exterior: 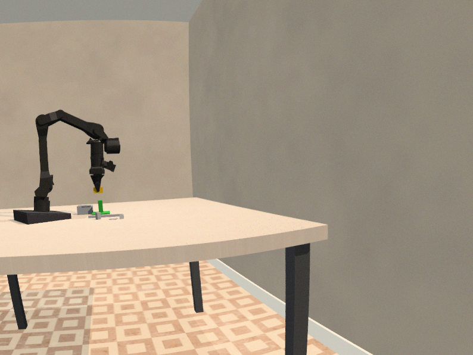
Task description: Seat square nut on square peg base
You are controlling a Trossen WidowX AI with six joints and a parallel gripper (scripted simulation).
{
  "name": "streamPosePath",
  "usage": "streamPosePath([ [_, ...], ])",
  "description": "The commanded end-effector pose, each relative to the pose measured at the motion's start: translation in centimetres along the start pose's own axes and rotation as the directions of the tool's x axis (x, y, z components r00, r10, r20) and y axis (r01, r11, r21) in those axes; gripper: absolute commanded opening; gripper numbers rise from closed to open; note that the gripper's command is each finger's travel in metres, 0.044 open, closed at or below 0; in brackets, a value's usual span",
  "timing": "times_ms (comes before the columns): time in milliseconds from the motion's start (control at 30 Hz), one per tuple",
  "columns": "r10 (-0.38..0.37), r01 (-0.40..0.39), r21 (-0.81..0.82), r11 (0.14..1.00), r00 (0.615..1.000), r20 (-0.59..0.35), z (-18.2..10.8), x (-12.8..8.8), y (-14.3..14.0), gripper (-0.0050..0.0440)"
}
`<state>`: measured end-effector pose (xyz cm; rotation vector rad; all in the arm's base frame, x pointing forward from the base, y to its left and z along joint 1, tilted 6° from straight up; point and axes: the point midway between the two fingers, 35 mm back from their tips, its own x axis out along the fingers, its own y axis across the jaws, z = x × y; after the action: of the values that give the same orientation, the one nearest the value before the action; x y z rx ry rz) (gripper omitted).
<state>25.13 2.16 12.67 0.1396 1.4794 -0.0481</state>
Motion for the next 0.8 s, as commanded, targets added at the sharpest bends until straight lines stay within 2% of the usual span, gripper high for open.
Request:
streamPosePath([
  [0, -0.002, 0.002, 0.001, 1.0, 1.0, 0.009, 0.5, 0.0, 0.1, 0.0],
  [767, -0.002, 0.002, 0.001, 1.0, 1.0, 0.009, 0.5, 2.8, 0.1, 0.0],
])
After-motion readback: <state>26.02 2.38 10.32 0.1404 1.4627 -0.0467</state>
